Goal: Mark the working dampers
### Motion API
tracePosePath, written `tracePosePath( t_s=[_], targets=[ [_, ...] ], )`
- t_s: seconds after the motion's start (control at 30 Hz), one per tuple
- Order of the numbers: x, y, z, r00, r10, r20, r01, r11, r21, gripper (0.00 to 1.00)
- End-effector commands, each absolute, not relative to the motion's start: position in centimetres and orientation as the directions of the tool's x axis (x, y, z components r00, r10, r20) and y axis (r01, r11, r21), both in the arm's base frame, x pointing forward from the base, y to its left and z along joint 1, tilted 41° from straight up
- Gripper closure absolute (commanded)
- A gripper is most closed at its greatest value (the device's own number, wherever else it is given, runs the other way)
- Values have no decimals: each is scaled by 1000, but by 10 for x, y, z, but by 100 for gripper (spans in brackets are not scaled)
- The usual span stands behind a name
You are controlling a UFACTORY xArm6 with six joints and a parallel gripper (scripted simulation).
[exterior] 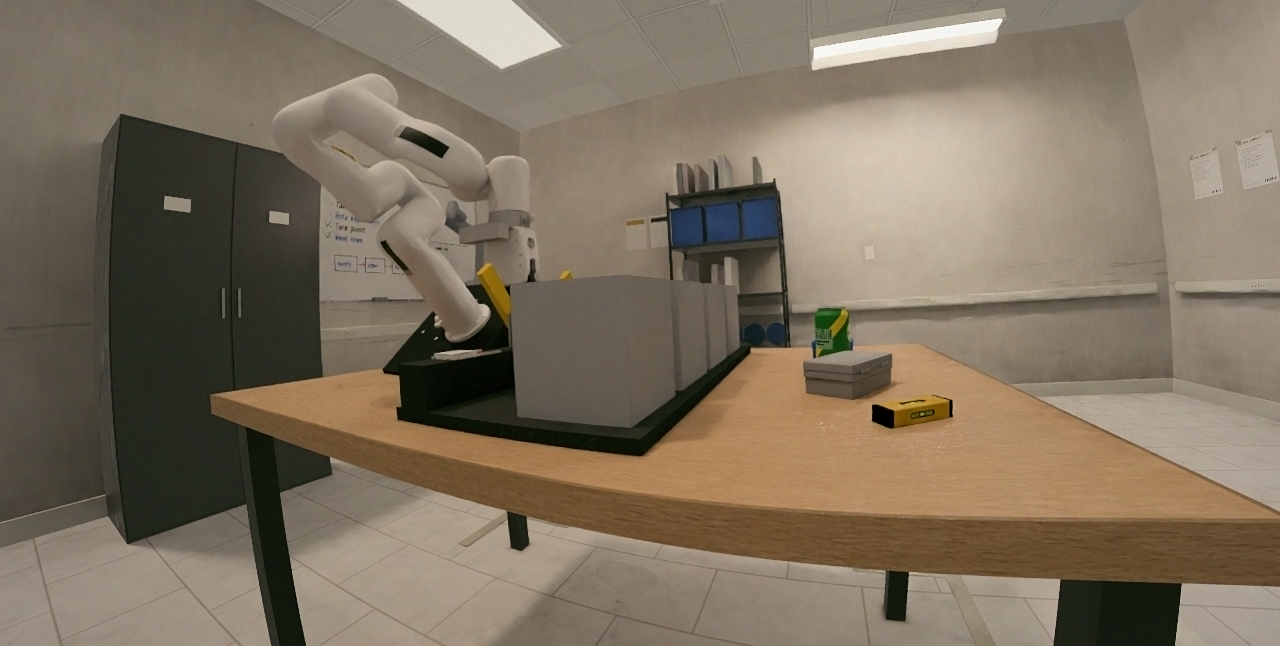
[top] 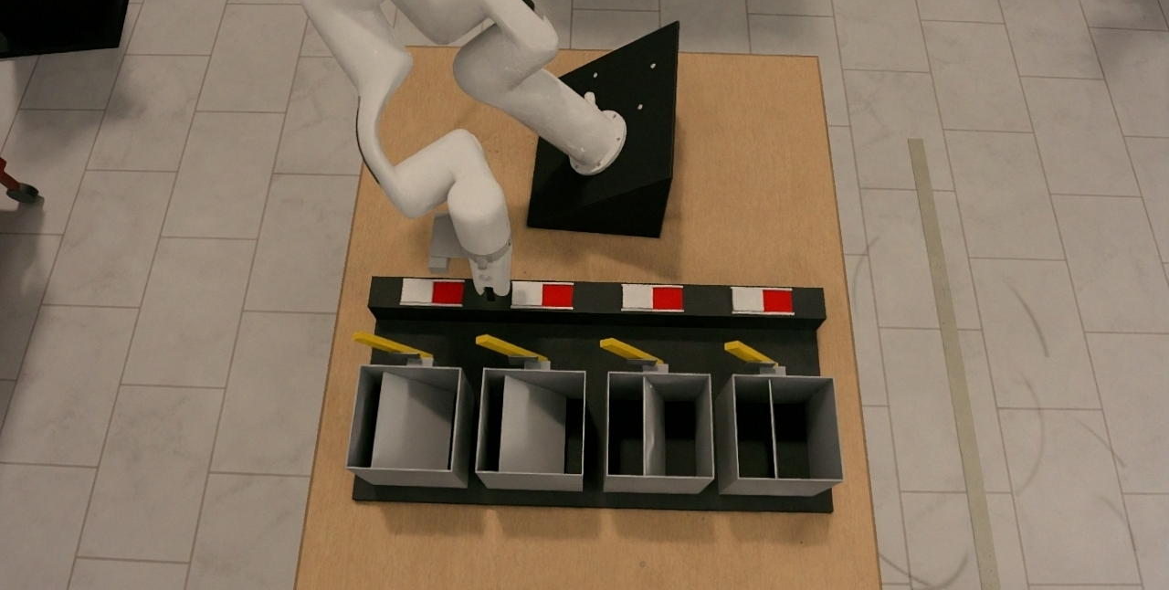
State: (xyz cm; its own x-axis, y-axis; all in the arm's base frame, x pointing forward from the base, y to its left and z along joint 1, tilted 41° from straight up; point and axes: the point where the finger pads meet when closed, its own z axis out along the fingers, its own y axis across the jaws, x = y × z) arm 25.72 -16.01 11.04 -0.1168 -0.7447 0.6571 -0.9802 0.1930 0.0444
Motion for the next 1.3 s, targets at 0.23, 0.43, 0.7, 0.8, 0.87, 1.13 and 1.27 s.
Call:
tracePosePath(
  t_s=[0.23, 0.43, 0.7, 0.8, 0.87, 1.13, 1.27],
  targets=[
    [258, -160, 111, -118, -745, 657, -980, 192, 42, 100],
    [258, -161, 110, -118, -745, 657, -980, 192, 42, 100],
    [258, -163, 108, -118, -745, 657, -980, 192, 42, 100],
    [257, -164, 107, -118, -745, 657, -980, 192, 42, 100],
    [257, -165, 106, -118, -745, 657, -980, 192, 42, 100],
    [256, -168, 101, -118, -745, 657, -980, 192, 42, 100],
    [256, -169, 100, -118, -745, 657, -980, 192, 42, 100]
  ],
)
